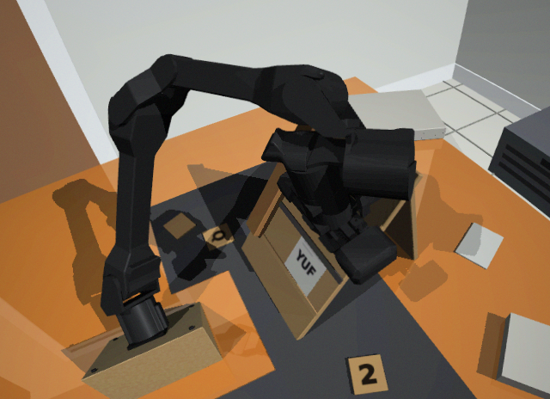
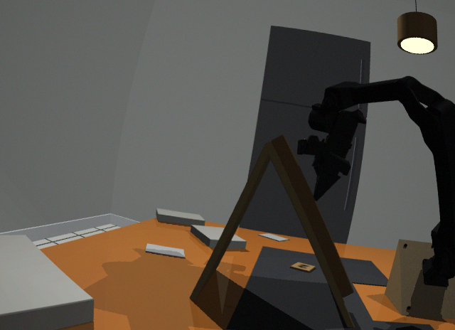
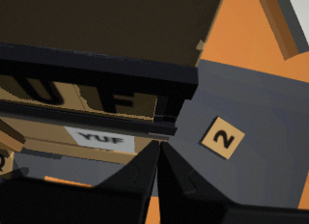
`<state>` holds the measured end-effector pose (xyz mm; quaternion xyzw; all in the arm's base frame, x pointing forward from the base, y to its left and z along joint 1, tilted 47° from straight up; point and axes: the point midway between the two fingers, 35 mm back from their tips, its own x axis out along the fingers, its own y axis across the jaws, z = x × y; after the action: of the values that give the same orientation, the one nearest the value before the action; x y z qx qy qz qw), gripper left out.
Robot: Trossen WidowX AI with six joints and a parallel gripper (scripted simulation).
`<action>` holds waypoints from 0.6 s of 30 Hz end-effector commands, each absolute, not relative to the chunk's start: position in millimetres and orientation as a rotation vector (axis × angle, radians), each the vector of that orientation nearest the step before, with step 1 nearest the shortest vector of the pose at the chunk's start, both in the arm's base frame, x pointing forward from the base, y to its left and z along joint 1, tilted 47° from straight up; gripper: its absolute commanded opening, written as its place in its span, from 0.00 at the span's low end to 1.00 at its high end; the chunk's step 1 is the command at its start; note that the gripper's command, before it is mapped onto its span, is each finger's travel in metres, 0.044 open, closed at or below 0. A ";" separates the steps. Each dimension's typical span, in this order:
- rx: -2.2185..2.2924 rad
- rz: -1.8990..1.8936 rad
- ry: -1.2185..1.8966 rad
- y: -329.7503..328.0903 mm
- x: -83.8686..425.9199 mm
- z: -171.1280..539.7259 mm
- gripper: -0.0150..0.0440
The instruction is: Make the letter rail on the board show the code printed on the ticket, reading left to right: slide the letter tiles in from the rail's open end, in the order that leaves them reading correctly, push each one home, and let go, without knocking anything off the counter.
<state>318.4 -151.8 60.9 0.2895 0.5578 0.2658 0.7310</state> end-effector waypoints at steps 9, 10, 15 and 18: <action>0.750 0.439 0.836 -164.7 251.1 153.3 0.70; 0.756 0.418 0.789 -164.0 243.2 162.3 0.74; 0.763 0.320 0.592 -156.3 211.2 195.5 0.97; 0.763 0.316 0.585 -155.9 210.1 196.6 1.00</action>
<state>217.3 -160.8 190.4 0.3622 0.3048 0.1594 0.8663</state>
